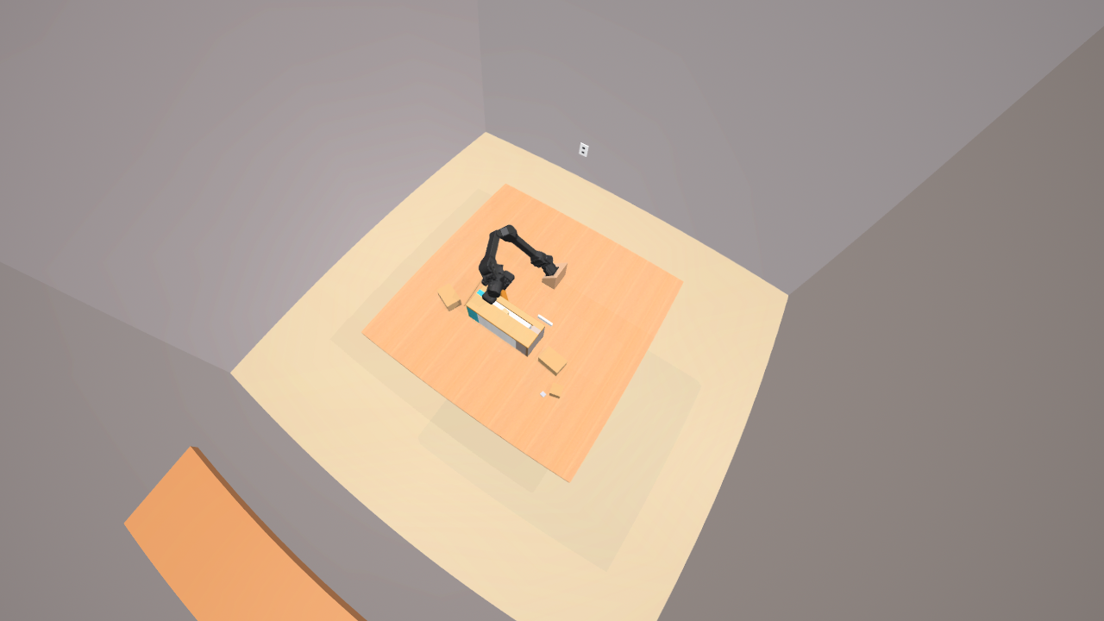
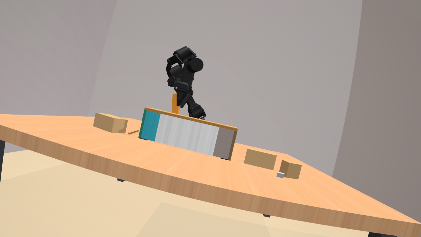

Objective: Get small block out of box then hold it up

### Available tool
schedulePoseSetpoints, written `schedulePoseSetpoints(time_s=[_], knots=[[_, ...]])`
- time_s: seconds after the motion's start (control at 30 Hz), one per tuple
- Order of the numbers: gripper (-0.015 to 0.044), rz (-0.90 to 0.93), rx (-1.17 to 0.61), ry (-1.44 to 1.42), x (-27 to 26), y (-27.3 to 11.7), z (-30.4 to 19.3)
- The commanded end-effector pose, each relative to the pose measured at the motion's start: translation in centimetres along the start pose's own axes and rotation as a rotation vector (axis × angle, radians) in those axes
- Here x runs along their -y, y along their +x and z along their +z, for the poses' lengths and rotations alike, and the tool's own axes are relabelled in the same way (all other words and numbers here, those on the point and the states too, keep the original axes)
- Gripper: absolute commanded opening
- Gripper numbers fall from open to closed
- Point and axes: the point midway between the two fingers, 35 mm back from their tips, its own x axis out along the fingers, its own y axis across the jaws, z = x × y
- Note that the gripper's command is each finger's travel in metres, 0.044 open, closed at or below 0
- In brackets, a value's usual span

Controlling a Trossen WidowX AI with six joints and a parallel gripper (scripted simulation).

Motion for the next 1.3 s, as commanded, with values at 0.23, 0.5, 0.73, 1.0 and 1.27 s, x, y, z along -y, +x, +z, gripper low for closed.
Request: schedulePoseSetpoints(time_s=[0.23, 0.5, 0.73, 1.0, 1.27], knots=[[0.04, 0.002, 0.007, -0.003, 0.3, 0.2, 1.9], [0.04, 0.005, 0.011, -0.005, 0.6, 0.2, 3.2], [0.04, 0.002, 0.01, -0.004, 0.6, 0.3, 3.4], [0.04, 0.002, 0.01, -0.004, 0.6, 0.3, 3.4], [0.04, -0.024, -0.354, 0.019, 1.8, 0.4, -0.9]])
